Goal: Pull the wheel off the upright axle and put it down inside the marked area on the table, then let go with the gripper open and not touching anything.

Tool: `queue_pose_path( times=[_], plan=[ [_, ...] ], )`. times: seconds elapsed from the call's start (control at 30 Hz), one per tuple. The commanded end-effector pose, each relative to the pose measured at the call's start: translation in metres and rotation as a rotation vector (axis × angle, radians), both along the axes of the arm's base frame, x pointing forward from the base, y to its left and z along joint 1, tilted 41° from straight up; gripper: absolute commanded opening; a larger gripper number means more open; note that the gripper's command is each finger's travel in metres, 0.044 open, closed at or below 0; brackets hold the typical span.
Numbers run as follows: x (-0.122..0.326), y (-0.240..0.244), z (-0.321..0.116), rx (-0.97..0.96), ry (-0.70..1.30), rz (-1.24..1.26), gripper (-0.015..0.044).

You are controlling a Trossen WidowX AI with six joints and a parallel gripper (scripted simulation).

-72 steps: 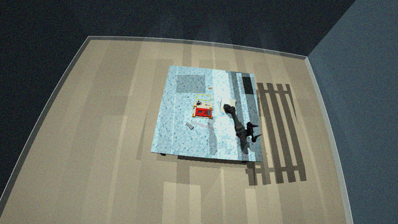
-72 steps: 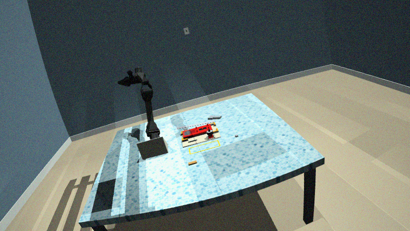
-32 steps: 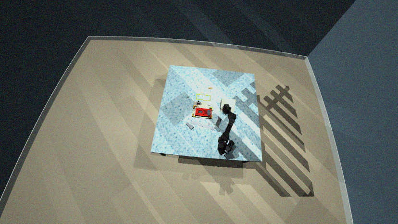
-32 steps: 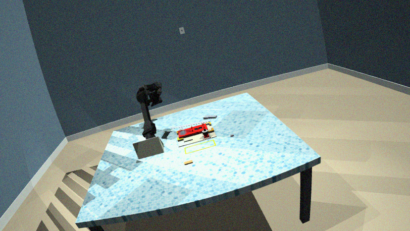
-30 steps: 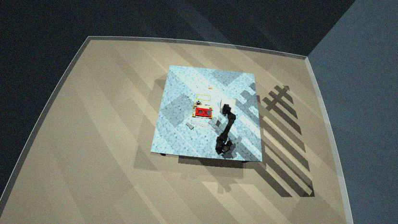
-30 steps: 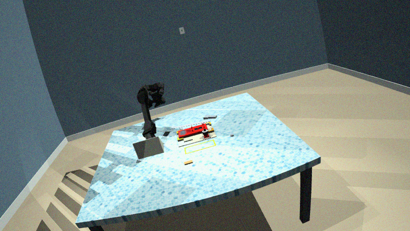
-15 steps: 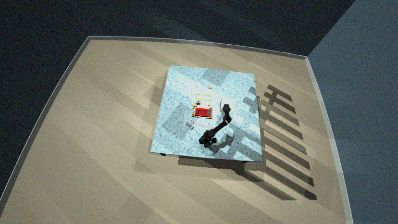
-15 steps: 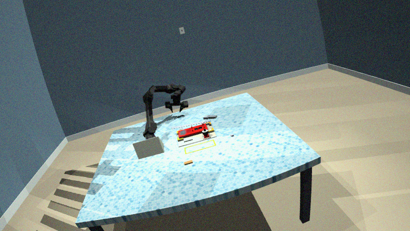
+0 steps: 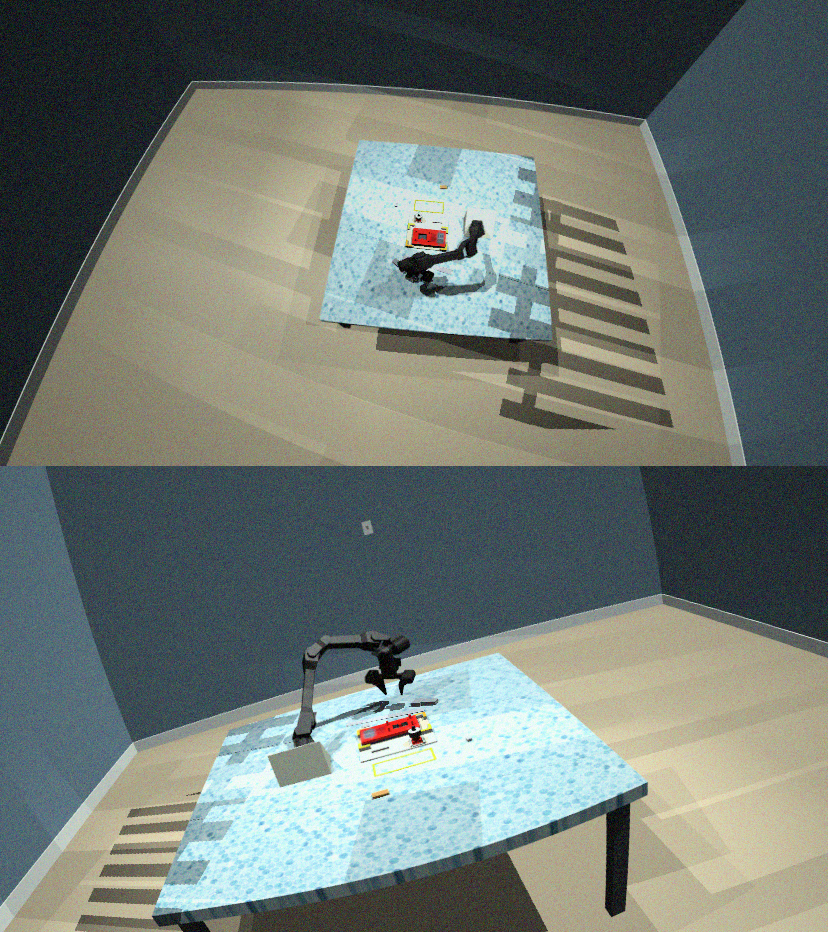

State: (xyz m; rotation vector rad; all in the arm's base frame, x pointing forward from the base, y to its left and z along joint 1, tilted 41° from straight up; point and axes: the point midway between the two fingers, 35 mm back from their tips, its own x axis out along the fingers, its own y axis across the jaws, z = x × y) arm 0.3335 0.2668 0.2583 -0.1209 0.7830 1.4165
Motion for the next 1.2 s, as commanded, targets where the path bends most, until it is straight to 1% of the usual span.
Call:
queue_pose_path(
  times=[0.0,0.23,0.43,0.63,0.83,0.93,1.17],
  plan=[
    [0.024,-0.037,-0.029,-0.058,0.051,-0.098,0.0300],
    [0.057,-0.110,-0.077,-0.154,0.200,-0.285,0.0300],
    [0.071,-0.186,-0.122,-0.226,0.375,-0.454,0.0300],
    [0.065,-0.261,-0.162,-0.272,0.566,-0.607,0.0300],
    [0.041,-0.331,-0.199,-0.287,0.770,-0.740,0.0300],
    [0.033,-0.345,-0.207,-0.286,0.819,-0.767,0.0300],
    [0.034,-0.339,-0.214,-0.287,0.818,-0.767,0.0300]
  ],
)
